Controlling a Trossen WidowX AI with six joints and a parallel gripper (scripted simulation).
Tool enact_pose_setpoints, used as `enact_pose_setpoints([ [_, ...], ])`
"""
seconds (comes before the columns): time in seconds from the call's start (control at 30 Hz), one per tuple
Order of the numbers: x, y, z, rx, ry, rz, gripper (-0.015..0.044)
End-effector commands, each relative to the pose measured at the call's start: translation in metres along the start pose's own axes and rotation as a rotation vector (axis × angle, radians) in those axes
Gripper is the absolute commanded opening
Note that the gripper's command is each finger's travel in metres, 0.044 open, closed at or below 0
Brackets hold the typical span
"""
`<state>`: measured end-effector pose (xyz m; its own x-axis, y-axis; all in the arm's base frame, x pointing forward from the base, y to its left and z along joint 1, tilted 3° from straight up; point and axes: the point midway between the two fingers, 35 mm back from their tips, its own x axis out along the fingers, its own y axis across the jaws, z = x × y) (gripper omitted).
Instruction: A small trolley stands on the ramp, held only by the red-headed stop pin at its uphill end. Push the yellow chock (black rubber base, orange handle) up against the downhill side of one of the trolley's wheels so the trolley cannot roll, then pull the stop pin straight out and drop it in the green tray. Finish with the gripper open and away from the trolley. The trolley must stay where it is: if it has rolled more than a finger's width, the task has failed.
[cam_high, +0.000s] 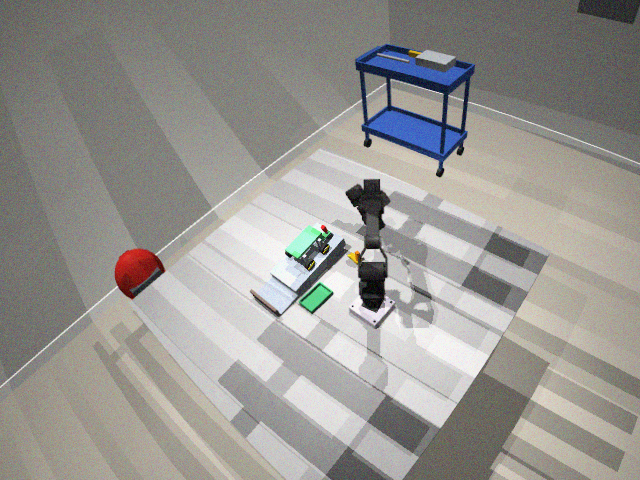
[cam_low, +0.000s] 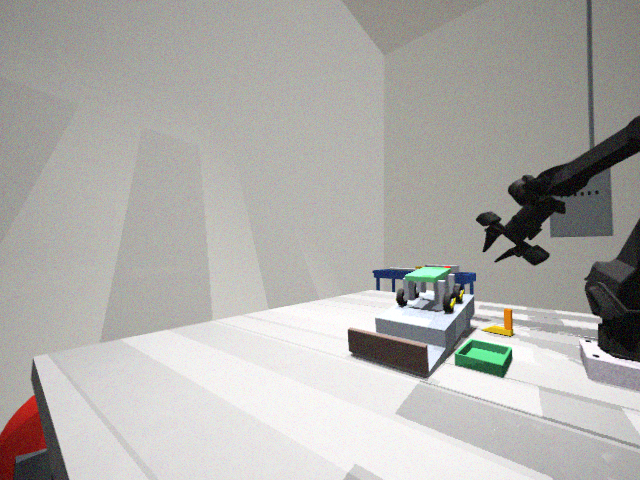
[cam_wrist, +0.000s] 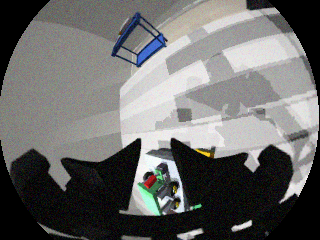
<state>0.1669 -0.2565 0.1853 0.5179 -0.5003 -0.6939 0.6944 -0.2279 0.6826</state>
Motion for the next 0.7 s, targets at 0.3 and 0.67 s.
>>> enact_pose_setpoints([
  [0.3, -0.001, -0.065, -0.076, -0.041, 0.245, -0.698, 0.019],
  [0.67, -0.003, -0.074, -0.083, -0.066, 0.259, -0.78, 0.019],
])
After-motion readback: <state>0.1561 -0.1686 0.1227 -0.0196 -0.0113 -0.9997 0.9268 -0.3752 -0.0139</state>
